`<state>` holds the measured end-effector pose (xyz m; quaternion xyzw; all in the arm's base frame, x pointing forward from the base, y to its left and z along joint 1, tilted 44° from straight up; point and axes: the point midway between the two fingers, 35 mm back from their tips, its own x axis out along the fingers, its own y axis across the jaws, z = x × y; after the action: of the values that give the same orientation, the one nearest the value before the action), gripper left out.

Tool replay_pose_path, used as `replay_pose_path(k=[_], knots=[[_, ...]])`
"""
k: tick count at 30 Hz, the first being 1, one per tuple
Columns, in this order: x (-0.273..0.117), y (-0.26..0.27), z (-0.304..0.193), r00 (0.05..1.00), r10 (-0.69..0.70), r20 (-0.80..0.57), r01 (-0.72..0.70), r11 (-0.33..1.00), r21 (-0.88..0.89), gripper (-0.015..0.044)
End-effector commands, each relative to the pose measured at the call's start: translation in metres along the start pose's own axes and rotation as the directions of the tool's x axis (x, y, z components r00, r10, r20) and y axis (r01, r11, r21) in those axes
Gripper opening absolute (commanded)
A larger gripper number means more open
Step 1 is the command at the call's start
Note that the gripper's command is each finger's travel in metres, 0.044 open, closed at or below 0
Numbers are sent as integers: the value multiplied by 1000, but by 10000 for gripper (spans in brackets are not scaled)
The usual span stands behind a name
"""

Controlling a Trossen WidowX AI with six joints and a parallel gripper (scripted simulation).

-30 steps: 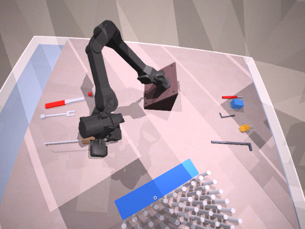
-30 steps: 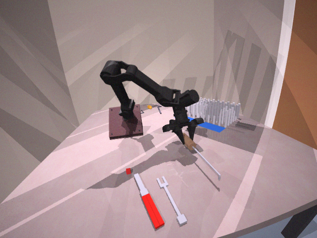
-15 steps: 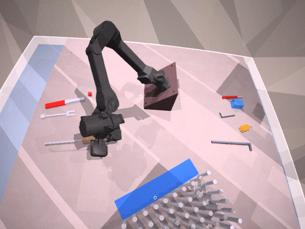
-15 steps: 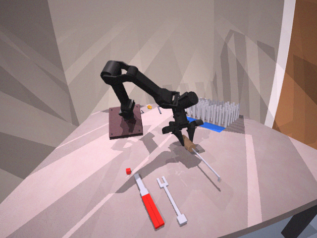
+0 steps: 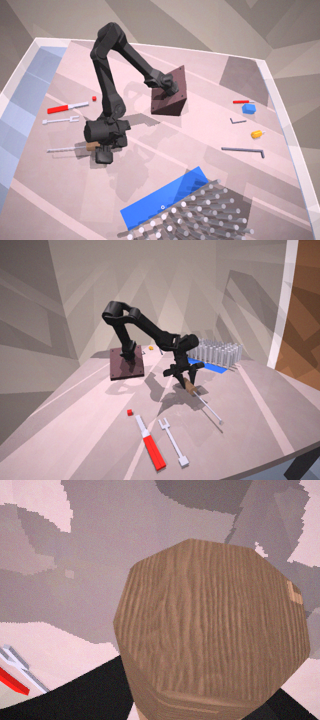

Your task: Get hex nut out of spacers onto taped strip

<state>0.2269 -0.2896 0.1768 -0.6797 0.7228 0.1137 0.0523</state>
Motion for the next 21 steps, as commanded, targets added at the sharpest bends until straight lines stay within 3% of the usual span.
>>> replay_pose_path(k=[1,21], knots=[[1,0,2,1000,-5,-1,5,1000,-5,0],[9,5,5,1000,-5,-17,5,1000,-9,0]])
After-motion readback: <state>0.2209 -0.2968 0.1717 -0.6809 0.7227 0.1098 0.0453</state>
